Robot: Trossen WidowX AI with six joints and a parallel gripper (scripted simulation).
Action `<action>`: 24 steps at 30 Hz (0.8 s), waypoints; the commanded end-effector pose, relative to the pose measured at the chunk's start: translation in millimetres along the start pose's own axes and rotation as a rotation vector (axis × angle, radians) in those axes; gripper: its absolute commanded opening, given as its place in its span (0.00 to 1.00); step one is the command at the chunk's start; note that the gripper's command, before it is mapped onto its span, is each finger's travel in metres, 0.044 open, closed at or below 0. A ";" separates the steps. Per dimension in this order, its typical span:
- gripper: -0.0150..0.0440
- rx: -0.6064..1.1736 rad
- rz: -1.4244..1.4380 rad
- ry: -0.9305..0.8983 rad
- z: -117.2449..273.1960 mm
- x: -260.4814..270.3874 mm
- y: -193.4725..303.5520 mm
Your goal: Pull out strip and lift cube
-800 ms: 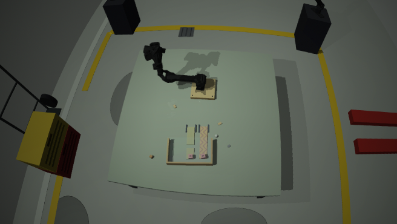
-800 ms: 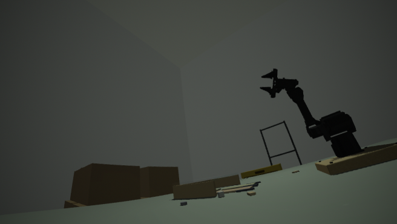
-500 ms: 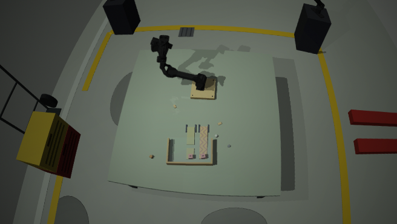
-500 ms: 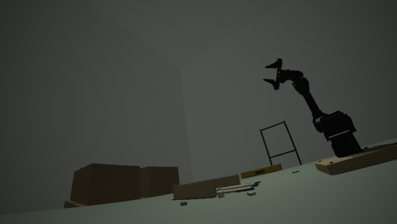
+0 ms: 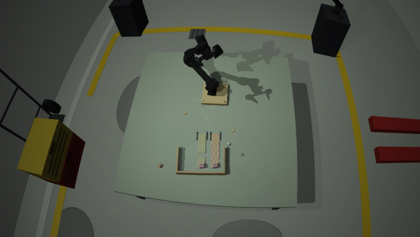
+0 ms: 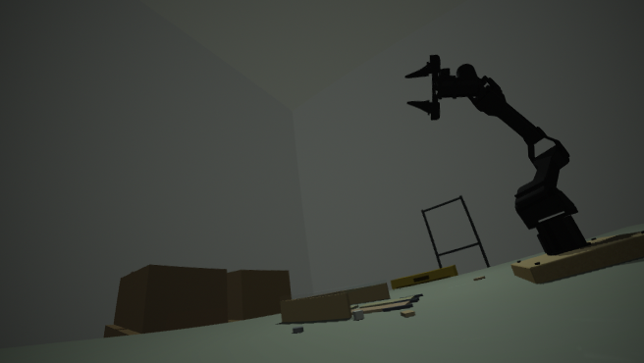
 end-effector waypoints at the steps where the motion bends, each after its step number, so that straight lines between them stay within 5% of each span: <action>1: 0.93 0.126 0.198 0.083 -33.2 -0.6 53.1; 12: 0.93 0.507 0.450 0.344 -86.6 -82.8 156.9; 24: 0.93 0.855 0.392 0.599 -70.8 -193.7 214.0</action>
Point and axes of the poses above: the point midway between the two fingers, 35 mm back from their tips, its own z axis back along the fingers, its own x axis across the jaws, y = z × x, the point moved 10 cm from there along z, back along the fingers, and after that the axes turned 5 degrees about -z, right-handed, at the moved point
